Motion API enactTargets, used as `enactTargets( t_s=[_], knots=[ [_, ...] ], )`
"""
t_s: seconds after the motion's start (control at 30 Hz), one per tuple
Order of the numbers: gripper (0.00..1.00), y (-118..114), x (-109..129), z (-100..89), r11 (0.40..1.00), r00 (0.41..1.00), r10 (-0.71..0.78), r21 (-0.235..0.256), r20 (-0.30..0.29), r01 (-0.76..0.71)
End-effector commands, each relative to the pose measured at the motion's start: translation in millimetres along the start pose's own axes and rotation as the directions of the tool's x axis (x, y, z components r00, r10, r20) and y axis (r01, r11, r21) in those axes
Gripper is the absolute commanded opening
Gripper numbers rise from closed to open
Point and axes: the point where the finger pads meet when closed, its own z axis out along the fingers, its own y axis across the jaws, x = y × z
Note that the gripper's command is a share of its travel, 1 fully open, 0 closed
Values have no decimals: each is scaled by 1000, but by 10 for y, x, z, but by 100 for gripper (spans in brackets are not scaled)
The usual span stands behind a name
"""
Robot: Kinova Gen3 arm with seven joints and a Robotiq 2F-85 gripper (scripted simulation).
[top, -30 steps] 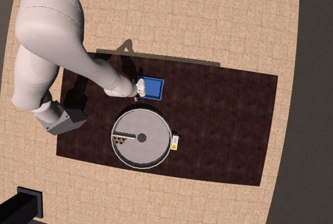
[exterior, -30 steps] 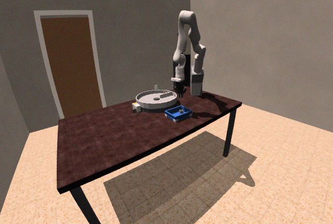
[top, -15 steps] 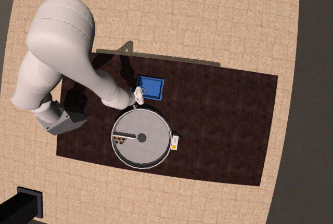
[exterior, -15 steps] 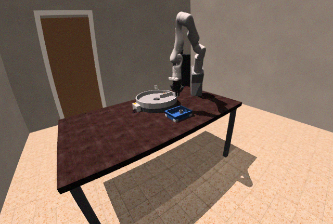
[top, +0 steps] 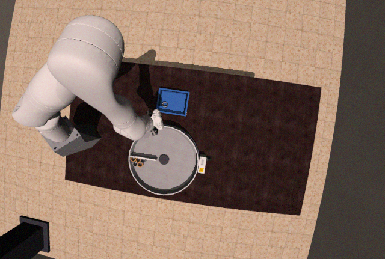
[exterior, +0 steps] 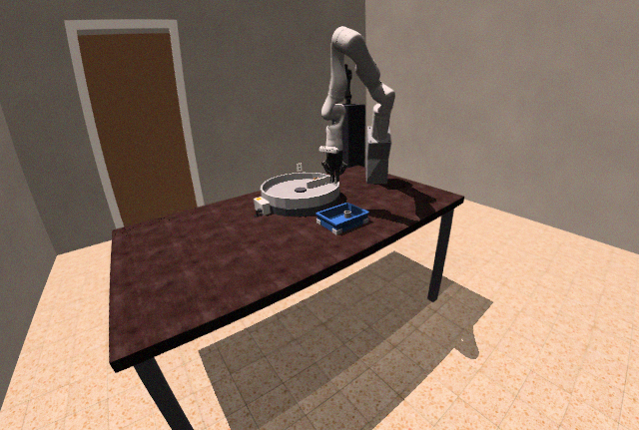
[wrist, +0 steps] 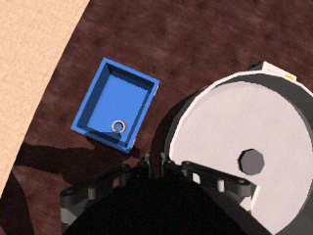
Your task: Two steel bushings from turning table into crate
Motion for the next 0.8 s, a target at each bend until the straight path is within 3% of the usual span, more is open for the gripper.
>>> enactTargets(
  t_s=[0.0,0.27,0.43,0.77],
  knots=[
    [14,65,-102,28,1000,1000,8,3,0,-8],
    [14,65,-102,28,1000,1000,8,3,0,-8],
    [14,483,-375,49,997,997,-72,-1,-2,72],
    [14,483,-375,49,997,997,-72,-1,-2,72]
  ],
)
